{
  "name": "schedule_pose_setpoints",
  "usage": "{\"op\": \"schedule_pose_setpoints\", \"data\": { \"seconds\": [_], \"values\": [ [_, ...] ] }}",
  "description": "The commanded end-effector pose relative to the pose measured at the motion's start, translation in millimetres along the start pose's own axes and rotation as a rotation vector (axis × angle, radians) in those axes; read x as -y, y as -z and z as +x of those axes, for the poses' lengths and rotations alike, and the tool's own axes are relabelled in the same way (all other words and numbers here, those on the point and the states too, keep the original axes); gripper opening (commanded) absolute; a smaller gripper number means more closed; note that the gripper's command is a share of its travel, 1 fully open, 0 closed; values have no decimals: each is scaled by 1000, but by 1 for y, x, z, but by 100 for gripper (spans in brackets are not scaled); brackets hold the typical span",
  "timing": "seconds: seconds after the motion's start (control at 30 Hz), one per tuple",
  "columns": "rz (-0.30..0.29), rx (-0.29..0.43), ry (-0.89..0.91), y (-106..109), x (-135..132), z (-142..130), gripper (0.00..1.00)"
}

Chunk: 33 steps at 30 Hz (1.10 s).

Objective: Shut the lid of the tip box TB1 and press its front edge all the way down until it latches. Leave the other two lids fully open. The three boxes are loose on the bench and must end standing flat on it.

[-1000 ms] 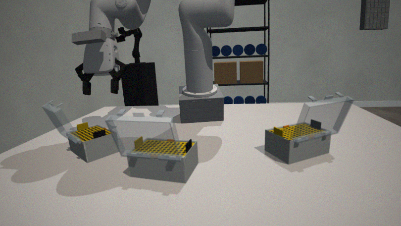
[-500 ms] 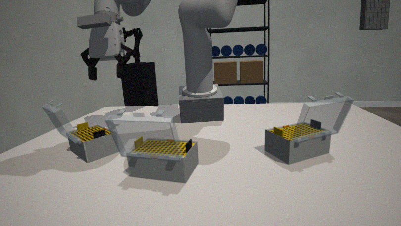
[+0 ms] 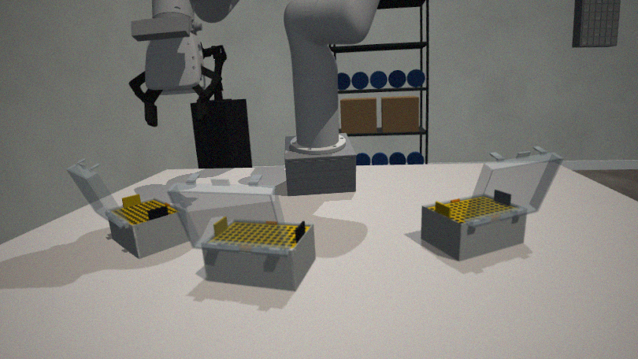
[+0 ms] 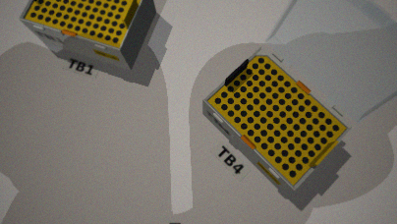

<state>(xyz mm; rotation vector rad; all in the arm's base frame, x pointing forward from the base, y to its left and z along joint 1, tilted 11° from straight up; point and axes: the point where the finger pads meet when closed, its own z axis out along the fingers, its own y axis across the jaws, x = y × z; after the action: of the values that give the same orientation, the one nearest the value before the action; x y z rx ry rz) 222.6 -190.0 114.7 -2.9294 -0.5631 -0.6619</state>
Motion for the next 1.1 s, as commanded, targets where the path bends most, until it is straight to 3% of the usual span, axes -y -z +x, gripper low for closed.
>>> {"op": "schedule_pose_setpoints", "data": {
  "seconds": [0.0, 0.33, 0.67, 1.07],
  "values": [
    [38, -2, 145, -3, 15, 17, 100],
    [43, -2, 165, -12, 49, 52, 100],
    [43, -2, 165, -14, 54, 57, 100],
    [129, -2, 487, -19, 99, 79, 100]
  ]
}}
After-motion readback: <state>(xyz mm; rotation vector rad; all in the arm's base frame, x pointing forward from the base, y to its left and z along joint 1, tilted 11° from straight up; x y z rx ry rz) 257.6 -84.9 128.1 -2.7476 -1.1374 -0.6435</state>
